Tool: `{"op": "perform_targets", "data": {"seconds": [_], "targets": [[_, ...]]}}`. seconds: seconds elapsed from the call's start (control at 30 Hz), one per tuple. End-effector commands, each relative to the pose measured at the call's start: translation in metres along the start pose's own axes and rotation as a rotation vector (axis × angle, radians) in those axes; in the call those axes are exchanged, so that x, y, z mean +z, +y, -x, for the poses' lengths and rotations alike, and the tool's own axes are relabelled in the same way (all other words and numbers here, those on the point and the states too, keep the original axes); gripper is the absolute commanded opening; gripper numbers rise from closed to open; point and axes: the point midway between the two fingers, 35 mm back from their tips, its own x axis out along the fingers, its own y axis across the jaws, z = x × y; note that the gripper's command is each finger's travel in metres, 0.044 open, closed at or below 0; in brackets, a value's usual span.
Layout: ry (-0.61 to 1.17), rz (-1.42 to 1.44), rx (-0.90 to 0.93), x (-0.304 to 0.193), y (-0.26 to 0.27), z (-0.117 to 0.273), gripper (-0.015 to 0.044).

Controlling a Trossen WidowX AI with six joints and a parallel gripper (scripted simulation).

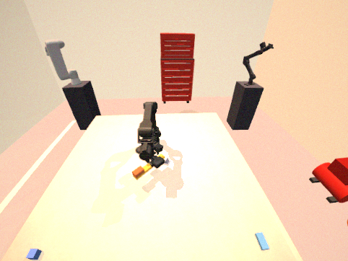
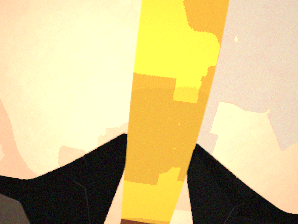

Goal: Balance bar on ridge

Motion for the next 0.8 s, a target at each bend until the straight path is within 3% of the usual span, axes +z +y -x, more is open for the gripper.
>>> {"op": "perform_targets", "data": {"seconds": [0.0,0.77], "targets": [[0.009,-0.088,-0.004,0.013,-0.003,0.003,0.0],[0.0,-0.721,-0.006,0.102,-0.016,0.003,0.0]]}}
